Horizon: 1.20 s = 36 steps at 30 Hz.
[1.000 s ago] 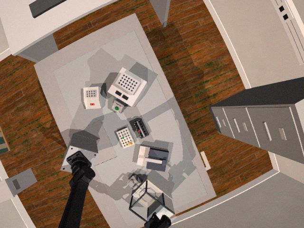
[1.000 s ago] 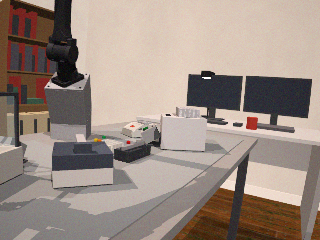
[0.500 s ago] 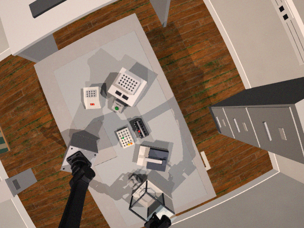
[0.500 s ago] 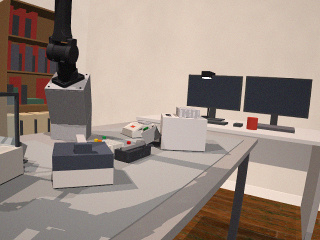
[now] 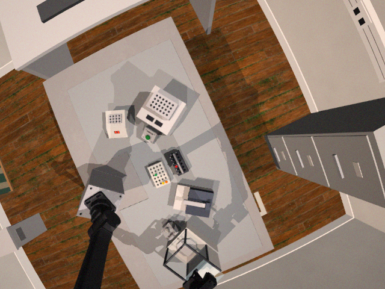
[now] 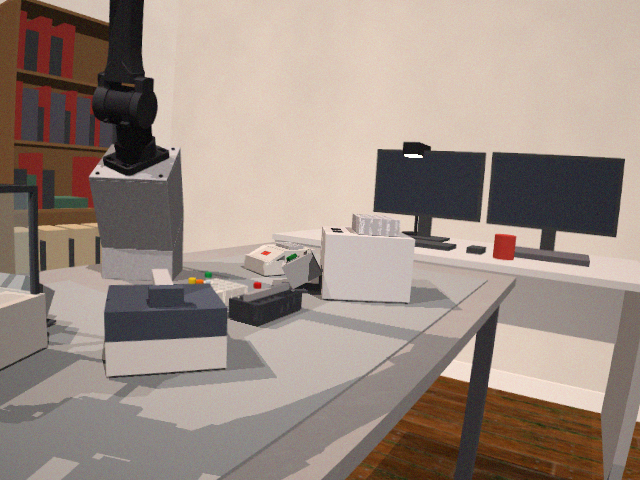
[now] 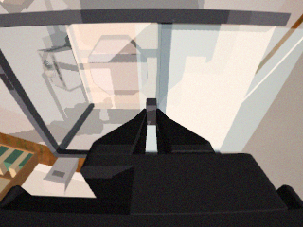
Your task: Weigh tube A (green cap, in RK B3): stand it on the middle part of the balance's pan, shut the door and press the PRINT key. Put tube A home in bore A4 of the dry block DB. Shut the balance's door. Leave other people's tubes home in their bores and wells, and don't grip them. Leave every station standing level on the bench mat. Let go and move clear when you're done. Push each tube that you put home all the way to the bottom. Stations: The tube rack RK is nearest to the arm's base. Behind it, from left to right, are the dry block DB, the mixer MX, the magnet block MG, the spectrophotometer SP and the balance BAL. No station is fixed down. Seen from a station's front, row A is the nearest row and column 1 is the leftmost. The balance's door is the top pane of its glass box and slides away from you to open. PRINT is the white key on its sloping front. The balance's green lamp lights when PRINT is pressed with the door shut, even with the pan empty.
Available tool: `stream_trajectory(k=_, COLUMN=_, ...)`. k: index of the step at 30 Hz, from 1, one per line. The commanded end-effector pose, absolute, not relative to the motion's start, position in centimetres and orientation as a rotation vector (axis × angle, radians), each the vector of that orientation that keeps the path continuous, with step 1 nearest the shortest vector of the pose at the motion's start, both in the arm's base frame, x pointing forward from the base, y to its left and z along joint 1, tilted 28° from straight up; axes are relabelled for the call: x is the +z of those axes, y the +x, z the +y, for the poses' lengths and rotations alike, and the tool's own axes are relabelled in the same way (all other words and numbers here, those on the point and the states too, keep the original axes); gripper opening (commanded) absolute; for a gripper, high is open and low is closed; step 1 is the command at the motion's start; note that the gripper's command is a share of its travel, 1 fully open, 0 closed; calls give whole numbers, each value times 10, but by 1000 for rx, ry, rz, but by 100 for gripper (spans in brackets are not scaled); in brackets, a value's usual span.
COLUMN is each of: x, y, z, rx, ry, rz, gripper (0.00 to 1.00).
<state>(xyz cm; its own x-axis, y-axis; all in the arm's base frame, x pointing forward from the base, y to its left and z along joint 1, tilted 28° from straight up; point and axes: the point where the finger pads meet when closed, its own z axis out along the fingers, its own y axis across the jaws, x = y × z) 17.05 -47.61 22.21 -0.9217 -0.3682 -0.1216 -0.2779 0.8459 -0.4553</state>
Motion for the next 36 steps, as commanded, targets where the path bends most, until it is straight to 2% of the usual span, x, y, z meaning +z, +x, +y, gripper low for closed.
stream_trajectory(k=1, x=243, y=184, z=-497, rx=-722, ry=-498, rz=2793, gripper=6)
stream_trajectory(k=20, x=243, y=184, z=-497, rx=-722, ry=-498, rz=2793, gripper=6)
stream_trajectory(k=21, x=230, y=179, z=-483, rx=-693, ry=-496, rz=2804, gripper=30)
stream_trajectory(k=36, x=236, y=173, z=-482, rx=-704, ry=-497, rz=2803, gripper=30)
